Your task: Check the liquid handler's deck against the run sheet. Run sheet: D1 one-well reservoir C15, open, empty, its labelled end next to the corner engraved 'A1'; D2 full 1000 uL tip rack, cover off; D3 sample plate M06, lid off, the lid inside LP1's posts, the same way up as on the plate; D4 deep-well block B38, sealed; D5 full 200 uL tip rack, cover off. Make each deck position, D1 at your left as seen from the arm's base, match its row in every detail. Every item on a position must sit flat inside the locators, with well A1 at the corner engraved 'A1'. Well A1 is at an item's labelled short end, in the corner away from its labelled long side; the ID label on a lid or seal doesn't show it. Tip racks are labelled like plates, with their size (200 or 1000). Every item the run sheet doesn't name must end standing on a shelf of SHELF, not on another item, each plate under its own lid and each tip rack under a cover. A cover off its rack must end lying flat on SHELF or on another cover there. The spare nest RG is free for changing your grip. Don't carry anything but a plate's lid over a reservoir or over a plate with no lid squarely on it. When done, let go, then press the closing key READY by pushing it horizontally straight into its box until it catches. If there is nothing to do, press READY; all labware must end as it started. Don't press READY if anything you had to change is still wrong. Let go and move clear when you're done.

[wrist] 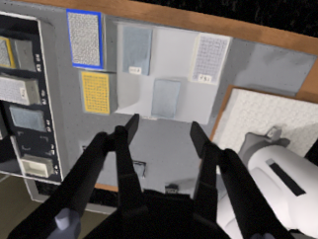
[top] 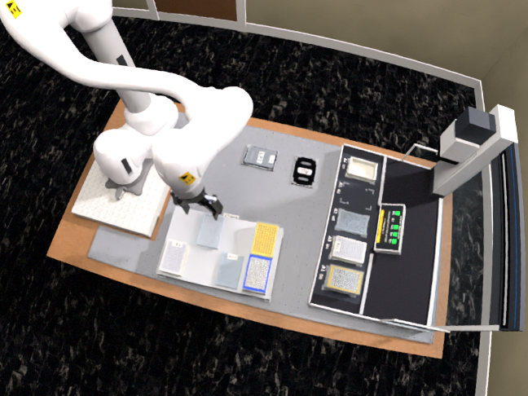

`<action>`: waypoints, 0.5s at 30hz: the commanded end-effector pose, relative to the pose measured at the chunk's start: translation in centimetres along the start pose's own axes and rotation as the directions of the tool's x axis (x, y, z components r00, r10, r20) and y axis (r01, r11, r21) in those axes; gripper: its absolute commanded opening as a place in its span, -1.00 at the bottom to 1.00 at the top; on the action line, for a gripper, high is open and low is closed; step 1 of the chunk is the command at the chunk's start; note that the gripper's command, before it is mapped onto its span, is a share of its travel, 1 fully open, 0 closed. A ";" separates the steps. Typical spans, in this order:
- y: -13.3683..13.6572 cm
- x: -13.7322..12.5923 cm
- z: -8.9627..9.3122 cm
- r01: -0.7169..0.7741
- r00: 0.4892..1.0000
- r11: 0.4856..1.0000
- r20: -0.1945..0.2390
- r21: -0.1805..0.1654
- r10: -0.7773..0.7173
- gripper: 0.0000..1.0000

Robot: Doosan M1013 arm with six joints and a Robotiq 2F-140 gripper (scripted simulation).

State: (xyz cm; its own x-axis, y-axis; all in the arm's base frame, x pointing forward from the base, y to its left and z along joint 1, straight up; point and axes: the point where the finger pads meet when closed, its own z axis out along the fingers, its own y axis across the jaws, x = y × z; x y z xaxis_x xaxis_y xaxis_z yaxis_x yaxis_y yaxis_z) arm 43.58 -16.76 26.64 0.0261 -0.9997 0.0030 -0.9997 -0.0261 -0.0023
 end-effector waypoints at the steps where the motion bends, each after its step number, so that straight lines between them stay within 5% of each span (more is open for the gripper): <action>1: 0.0 0.0 -0.2 0.000 1.000 1.000 0.000 0.001 0.000 0.34; 15: -7.0 0.3 -0.9 0.000 1.000 1.000 0.000 0.001 0.000 0.32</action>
State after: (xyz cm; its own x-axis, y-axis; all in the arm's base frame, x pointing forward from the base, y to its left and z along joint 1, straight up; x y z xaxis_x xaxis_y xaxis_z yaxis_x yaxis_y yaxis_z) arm 49.26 -16.82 27.37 0.0262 -0.9997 0.0028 -0.9997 -0.0262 -0.0025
